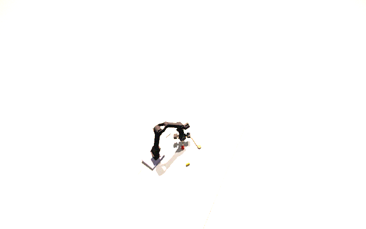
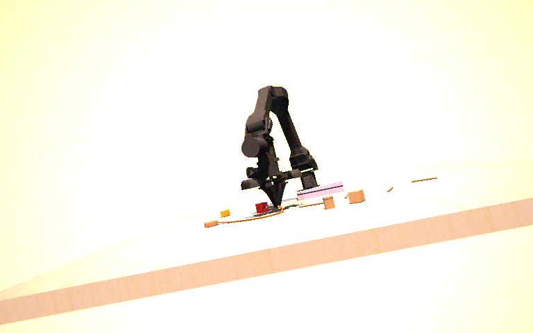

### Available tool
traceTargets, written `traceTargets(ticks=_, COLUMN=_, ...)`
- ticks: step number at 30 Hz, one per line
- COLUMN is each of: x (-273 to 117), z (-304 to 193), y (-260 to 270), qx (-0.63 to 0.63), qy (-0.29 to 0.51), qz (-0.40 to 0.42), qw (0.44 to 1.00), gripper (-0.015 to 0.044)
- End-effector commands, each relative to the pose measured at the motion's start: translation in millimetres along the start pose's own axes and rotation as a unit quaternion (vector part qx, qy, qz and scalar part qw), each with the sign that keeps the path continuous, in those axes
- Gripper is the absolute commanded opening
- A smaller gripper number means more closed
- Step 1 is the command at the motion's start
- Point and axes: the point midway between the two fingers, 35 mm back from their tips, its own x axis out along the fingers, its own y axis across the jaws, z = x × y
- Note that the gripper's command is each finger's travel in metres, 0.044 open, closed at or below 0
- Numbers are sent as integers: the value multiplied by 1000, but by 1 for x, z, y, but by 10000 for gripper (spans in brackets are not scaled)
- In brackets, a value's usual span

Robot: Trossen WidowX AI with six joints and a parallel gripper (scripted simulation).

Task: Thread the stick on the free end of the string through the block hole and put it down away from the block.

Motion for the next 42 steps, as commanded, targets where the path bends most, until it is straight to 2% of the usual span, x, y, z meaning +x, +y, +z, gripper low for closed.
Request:
traceTargets(ticks=1, x=-1, z=6, y=-1, qx=-1, qy=3, qz=1, qw=1000, gripper=0)
traceTargets(ticks=42, x=-1, z=60, y=-2, qx=-2, qy=4, qz=1, qw=1000, gripper=0)
